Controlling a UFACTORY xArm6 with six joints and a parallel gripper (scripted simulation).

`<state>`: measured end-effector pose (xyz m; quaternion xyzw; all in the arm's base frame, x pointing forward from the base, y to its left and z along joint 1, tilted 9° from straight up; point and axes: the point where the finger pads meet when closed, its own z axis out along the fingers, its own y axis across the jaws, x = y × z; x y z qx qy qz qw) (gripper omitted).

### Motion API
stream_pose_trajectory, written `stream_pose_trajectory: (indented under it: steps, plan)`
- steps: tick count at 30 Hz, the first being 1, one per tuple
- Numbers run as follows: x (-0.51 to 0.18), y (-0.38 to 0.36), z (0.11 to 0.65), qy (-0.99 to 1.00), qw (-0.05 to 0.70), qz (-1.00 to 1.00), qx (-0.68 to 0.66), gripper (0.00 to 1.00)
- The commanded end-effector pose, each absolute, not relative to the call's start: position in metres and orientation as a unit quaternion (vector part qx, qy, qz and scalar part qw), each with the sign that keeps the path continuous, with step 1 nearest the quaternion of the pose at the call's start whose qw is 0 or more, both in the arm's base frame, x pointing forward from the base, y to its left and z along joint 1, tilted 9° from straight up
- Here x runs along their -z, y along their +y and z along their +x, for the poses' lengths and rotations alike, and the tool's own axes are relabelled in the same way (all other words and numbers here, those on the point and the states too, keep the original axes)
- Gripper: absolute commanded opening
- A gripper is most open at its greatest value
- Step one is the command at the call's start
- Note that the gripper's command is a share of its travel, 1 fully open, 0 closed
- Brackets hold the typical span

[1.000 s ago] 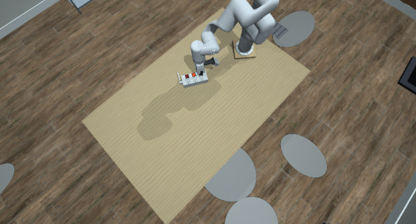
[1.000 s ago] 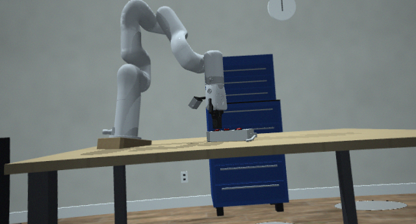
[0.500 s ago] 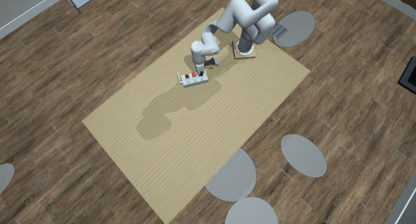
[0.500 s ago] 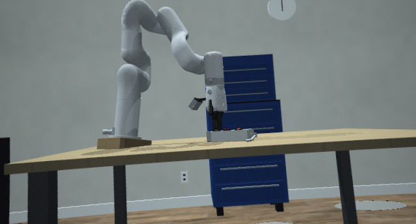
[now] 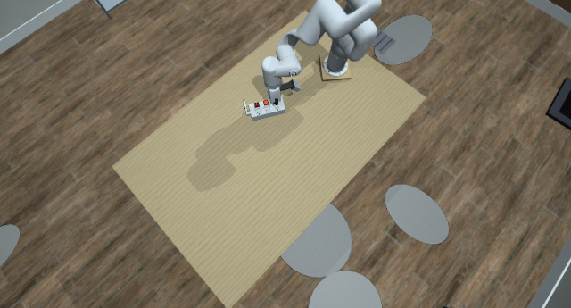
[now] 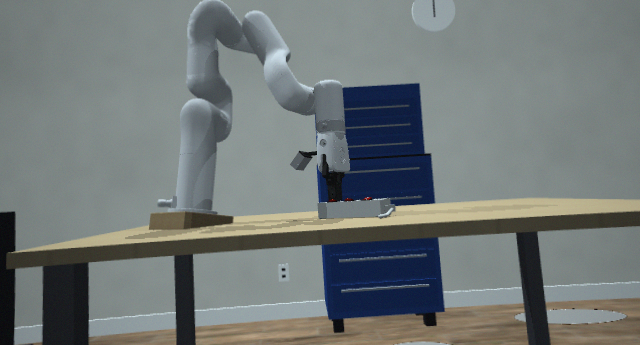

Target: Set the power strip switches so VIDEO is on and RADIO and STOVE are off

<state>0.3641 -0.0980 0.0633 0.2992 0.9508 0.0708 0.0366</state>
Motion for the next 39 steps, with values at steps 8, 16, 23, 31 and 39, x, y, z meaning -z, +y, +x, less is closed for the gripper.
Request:
stream_pose_trajectory:
  steps: [8,16,23,31,39]
  plan:
    - [-0.063,-0.098,0.364,0.951,0.036,0.299,-0.071,0.0]
    - [-0.071,-0.099,0.363,0.951,0.036,0.299,-0.071,0.0]
    - [-0.085,-0.101,0.361,0.951,0.036,0.299,-0.071,0.0]
    - [-0.101,-0.102,0.36,0.951,0.036,0.299,-0.071,0.0]
    - [-0.101,-0.103,0.36,0.951,0.036,0.299,-0.071,0.0]
